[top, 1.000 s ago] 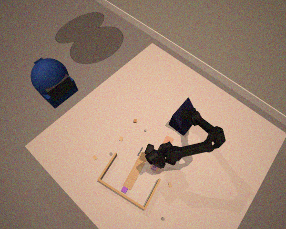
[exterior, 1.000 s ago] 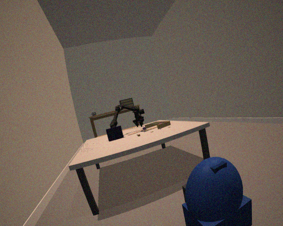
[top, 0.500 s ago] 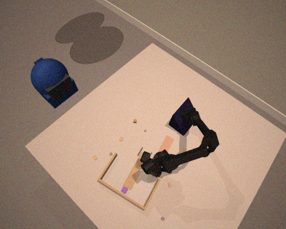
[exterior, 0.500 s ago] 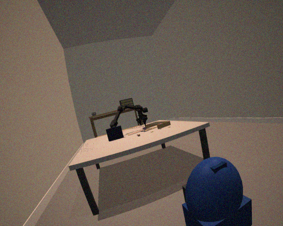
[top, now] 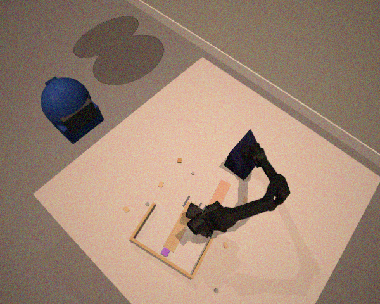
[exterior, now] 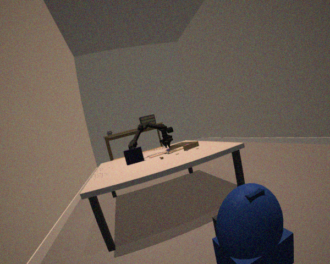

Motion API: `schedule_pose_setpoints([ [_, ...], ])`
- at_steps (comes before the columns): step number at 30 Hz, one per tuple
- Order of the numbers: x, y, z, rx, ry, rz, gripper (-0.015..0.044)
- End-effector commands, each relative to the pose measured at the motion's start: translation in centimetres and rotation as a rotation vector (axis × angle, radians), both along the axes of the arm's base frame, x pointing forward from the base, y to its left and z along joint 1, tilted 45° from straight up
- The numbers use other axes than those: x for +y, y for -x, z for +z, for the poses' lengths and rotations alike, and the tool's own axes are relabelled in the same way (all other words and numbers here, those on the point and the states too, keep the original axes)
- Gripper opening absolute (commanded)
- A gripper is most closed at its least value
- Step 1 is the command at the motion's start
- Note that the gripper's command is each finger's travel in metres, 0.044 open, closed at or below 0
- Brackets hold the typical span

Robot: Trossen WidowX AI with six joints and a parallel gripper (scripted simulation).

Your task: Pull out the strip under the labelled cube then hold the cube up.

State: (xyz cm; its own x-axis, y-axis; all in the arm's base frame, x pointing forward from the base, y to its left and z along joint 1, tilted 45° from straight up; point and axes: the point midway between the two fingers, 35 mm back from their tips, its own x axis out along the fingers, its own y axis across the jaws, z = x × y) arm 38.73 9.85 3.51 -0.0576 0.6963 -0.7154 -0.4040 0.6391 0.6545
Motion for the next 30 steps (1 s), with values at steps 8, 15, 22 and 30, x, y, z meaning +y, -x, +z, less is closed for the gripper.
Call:
schedule_pose_setpoints([
  [8, 1.2, 0.2, -1.3, 0.009, -0.007, -0.005, 0.0250],
  [15, 2.0, 0.4, -2.1, 0.009, -0.008, -0.005, 0.0250],
  [22, 2.5, 0.5, -2.6, 0.009, -0.009, -0.005, 0.0250],
  [30, 2.5, 0.3, -2.4, 0.002, -0.002, 0.001, 0.0118],
])
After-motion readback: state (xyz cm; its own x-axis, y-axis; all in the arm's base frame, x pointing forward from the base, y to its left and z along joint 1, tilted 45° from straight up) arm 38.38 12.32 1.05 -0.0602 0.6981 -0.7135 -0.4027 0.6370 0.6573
